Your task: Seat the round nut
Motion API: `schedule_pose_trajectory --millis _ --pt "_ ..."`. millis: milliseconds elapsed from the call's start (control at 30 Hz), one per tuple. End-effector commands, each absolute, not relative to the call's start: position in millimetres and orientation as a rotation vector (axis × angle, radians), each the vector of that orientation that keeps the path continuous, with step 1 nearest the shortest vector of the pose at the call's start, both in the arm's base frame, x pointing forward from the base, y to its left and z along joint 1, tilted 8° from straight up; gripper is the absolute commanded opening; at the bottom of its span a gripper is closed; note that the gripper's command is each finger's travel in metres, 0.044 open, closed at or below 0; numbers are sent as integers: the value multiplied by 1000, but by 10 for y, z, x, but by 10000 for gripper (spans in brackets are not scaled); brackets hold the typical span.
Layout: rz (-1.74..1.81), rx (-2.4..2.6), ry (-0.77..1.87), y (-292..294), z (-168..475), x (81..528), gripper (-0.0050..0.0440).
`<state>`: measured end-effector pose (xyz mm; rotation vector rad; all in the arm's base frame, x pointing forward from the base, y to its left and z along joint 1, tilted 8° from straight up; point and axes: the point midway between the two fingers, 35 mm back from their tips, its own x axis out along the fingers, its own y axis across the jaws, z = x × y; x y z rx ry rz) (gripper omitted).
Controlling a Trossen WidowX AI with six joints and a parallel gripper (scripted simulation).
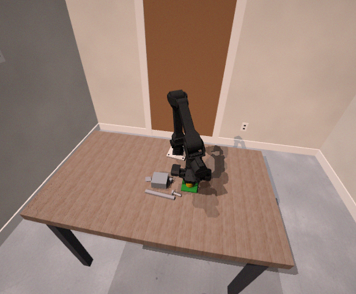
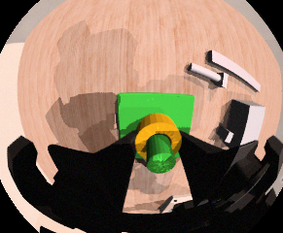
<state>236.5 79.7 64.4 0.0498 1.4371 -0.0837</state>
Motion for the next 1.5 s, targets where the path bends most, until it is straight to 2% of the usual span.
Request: schedule_pose_trajectory --millis 0,200,233,300,367,633,1267,1467 --pt "-77 56 1419 808 692 2393 -50" --pt "-78 56 1419 808 695 2393 -50" --pt "-78 56 1419 808 695 2393 24" --pt "-78 56 1419 808 695 2393 72" --pt "-78 56 1419 808 695 2393 72" --pt "-78 56 1419 808 695 2393 260" --pt "-78 56 1419 810 708 2394 260" --pt "-78 54 1419 845 1160 2381 260"
